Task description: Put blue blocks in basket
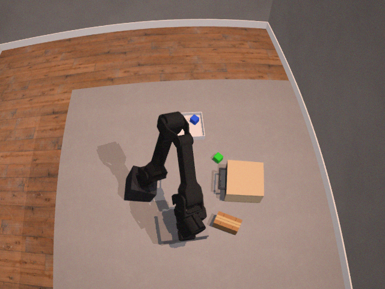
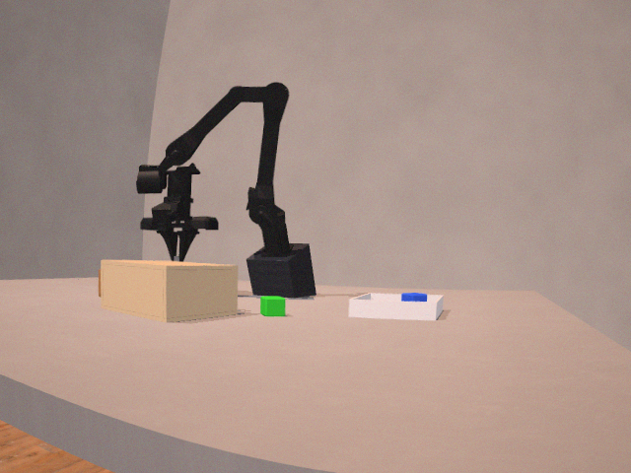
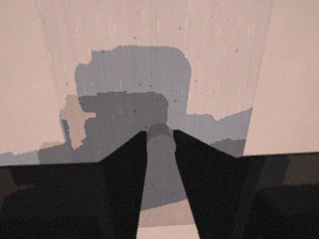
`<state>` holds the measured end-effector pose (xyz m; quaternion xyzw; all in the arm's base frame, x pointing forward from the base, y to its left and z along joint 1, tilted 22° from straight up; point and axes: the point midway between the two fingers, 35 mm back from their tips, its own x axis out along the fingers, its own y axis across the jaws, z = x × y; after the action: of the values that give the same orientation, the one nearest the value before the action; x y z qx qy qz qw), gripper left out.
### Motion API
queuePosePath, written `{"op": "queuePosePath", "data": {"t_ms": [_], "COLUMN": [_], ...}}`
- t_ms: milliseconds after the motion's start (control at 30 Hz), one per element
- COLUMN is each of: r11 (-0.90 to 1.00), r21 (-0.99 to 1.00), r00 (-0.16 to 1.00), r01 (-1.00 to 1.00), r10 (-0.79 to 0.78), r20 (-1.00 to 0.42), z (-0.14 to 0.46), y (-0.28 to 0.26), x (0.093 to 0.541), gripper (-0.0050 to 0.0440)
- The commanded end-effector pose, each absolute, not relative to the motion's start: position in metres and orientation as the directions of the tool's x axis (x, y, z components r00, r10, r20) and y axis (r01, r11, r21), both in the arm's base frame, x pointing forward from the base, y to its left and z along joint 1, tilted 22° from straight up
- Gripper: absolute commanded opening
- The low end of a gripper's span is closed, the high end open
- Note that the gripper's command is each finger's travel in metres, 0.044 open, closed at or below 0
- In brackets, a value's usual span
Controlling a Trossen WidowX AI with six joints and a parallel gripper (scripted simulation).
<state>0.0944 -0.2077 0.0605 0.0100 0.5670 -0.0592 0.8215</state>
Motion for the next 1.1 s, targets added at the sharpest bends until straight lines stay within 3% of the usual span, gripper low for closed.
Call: {"op": "queuePosePath", "data": {"t_ms": [0, 467, 767, 1067], "r11": [0.992, 0.992, 0.992, 0.850], "r21": [-0.067, -0.067, -0.067, 0.103], "r00": [0.354, 0.354, 0.354, 0.354], "r01": [0.111, 0.111, 0.111, 0.517], "r10": [-0.103, -0.103, -0.103, -0.103], "r20": [-0.929, -0.929, -0.929, -0.929], "z": [0.067, 0.121, 0.121, 0.106], "y": [-0.211, -0.205, -0.205, -0.248], "x": [0.093, 0.073, 0.073, 0.022], "gripper": [0.0000, 0.0000, 0.0000, 0.0000]}}
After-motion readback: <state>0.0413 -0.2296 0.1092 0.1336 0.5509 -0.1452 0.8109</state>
